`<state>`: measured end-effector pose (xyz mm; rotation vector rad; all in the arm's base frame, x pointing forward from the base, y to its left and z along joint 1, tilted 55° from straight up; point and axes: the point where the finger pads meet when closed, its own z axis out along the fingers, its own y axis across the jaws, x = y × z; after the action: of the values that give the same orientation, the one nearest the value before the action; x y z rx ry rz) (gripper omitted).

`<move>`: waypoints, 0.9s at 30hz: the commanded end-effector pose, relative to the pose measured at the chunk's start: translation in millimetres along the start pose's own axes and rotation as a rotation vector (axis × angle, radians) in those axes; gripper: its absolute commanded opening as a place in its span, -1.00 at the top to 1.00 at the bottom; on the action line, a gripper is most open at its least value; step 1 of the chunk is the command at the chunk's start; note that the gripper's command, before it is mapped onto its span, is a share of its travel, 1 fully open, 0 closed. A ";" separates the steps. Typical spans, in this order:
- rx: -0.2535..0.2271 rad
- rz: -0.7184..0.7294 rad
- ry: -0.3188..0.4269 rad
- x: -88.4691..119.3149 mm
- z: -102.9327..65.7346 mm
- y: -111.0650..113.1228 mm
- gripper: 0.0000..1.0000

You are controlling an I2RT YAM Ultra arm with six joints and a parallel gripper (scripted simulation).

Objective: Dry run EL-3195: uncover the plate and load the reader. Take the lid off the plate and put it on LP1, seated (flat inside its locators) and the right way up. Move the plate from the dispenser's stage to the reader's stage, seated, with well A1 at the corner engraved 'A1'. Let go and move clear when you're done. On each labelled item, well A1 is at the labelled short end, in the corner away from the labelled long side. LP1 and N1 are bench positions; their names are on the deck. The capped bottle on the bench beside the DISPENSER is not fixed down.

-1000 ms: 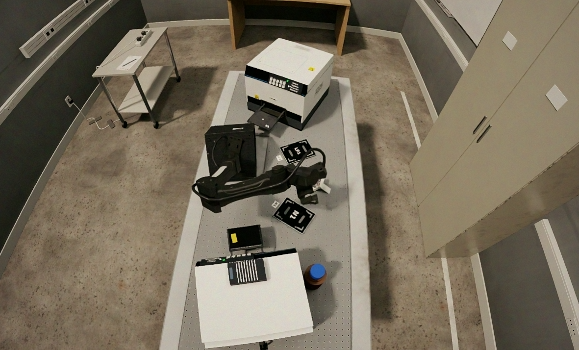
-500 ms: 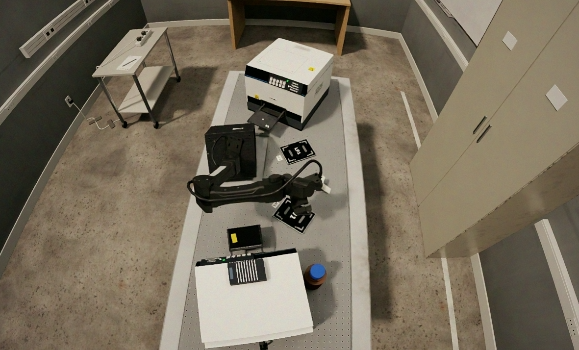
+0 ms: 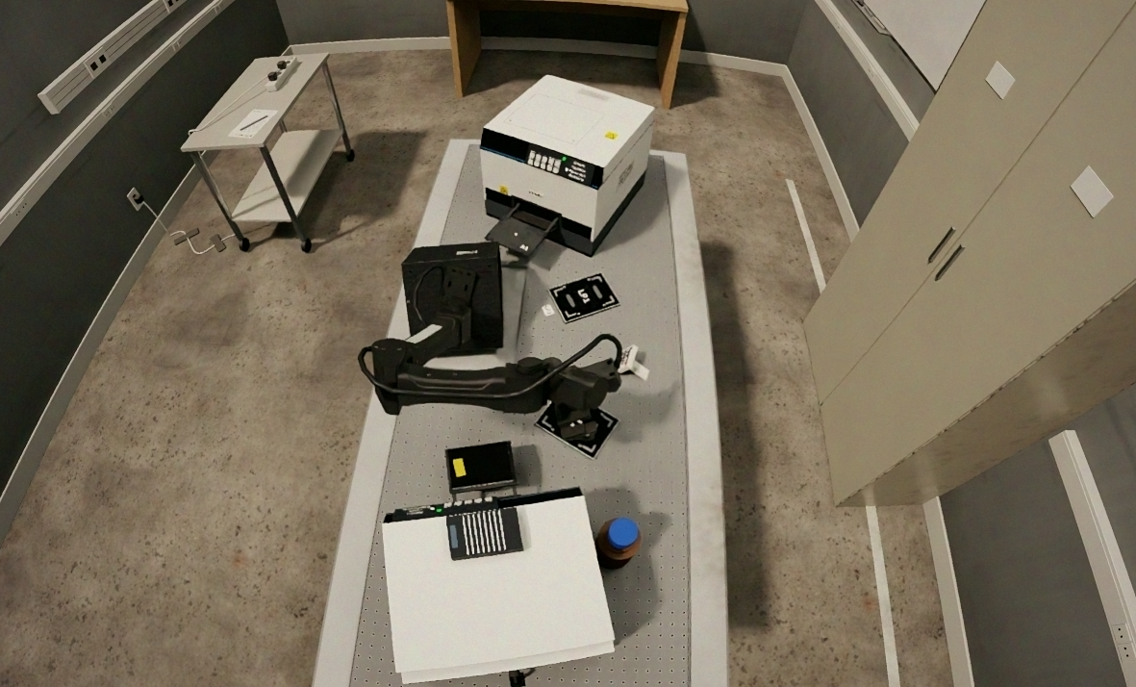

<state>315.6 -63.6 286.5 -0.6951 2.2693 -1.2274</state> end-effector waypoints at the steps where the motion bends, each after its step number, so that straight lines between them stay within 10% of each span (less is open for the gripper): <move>1: -0.013 -0.018 0.052 9.7 -4.4 -7.2 -1.00; 27: -0.023 -0.012 0.176 96.4 -40.4 -48.9 -1.00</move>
<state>245.4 -119.8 325.0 -0.6207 2.4125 -1.3244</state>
